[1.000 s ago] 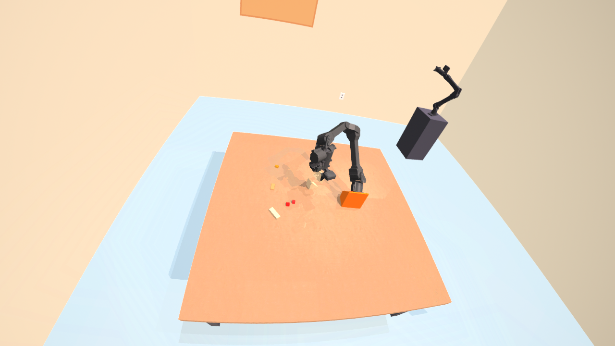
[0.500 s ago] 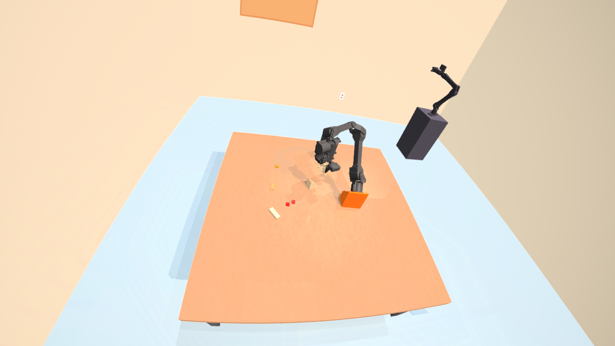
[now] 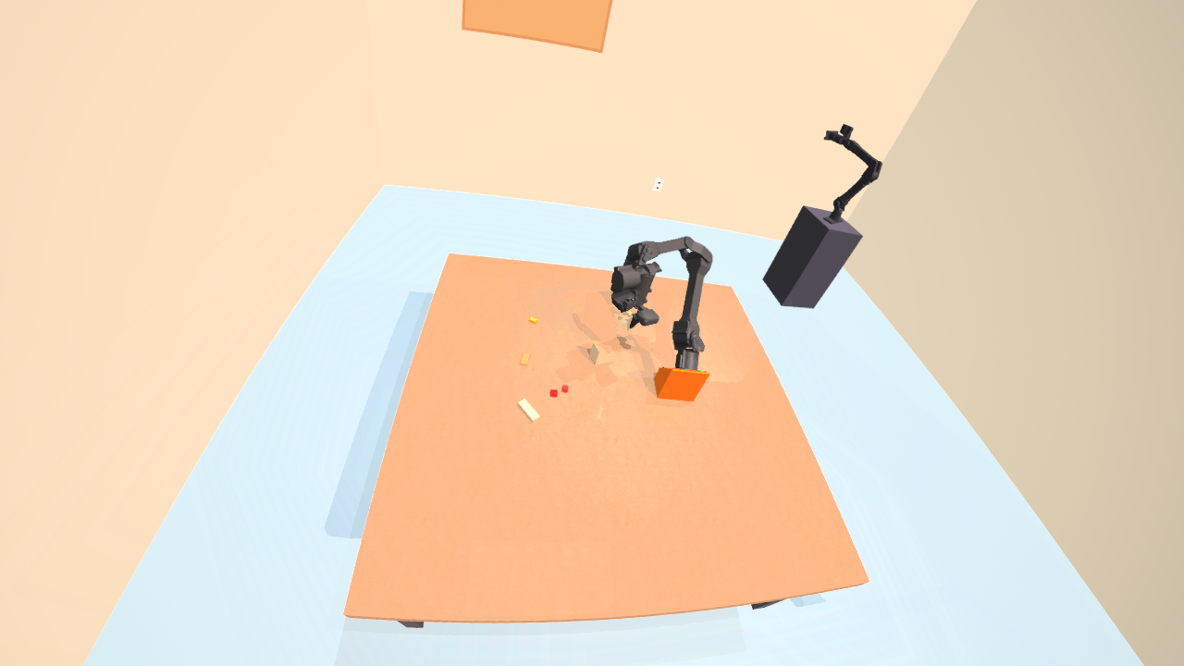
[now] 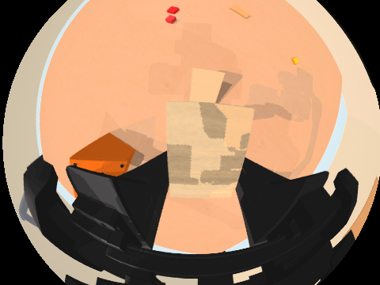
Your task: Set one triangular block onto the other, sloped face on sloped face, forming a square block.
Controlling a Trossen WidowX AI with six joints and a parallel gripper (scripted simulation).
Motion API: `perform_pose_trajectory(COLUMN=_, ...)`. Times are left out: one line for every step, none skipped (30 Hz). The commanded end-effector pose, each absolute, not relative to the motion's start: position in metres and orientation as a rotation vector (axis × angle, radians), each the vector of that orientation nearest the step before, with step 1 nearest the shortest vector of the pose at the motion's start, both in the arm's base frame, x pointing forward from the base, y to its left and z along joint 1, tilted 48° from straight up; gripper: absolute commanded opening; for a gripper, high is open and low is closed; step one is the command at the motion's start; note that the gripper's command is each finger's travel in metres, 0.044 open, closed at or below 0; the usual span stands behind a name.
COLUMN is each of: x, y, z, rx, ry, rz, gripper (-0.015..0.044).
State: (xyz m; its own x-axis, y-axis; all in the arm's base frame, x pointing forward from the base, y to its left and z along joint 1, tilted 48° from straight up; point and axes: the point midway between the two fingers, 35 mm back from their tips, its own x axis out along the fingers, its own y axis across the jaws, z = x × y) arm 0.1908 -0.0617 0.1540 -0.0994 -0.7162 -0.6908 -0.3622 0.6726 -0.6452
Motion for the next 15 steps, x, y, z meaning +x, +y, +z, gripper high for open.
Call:
perform_pose_trajectory(x=0.194, y=-0.071, z=0.142, rx=-0.872, ry=1.718, rz=-0.388, gripper=0.0000)
perform_pose_trajectory(x=0.195, y=-0.074, z=0.139, rx=-0.868, ry=1.718, rz=-0.394, gripper=0.0000)
perform_pose_trajectory(x=0.196, y=-0.077, z=0.135, rx=-0.863, ry=1.718, rz=-0.399, gripper=0.0000)
perform_pose_trajectory(x=0.198, y=-0.080, z=0.132, rx=-0.859, ry=1.718, rz=-0.405, gripper=0.0000)
perform_pose_trajectory(x=0.199, y=-0.083, z=0.128, rx=-0.855, ry=1.719, rz=-0.411, gripper=0.0000)
perform_pose_trajectory(x=0.200, y=-0.086, z=0.125, rx=-0.851, ry=1.719, rz=-0.417, gripper=0.0000)
perform_pose_trajectory(x=0.201, y=-0.090, z=0.121, rx=-0.846, ry=1.719, rz=-0.423, gripper=0.0000)
perform_pose_trajectory(x=0.202, y=-0.093, z=0.118, rx=-0.842, ry=1.719, rz=-0.430, gripper=0.0000)
perform_pose_trajectory(x=0.203, y=-0.096, z=0.114, rx=-0.838, ry=1.720, rz=-0.436, gripper=0.0000)
perform_pose_trajectory(x=0.204, y=-0.099, z=0.111, rx=-0.835, ry=1.720, rz=-0.443, gripper=0.0000)
perform_pose_trajectory(x=0.204, y=-0.103, z=0.108, rx=-0.831, ry=1.720, rz=-0.450, gripper=0.0000)
perform_pose_trajectory(x=0.205, y=-0.106, z=0.105, rx=-0.828, ry=1.721, rz=-0.455, gripper=0.0000)
perform_pose_trajectory(x=0.205, y=-0.107, z=0.104, rx=-0.826, ry=1.721, rz=-0.458, gripper=0.0000)
perform_pose_trajectory(x=0.205, y=-0.108, z=0.103, rx=-0.825, ry=1.721, rz=-0.460, gripper=0.0000)
perform_pose_trajectory(x=0.205, y=-0.108, z=0.103, rx=-0.825, ry=1.721, rz=-0.459, gripper=0.0000)
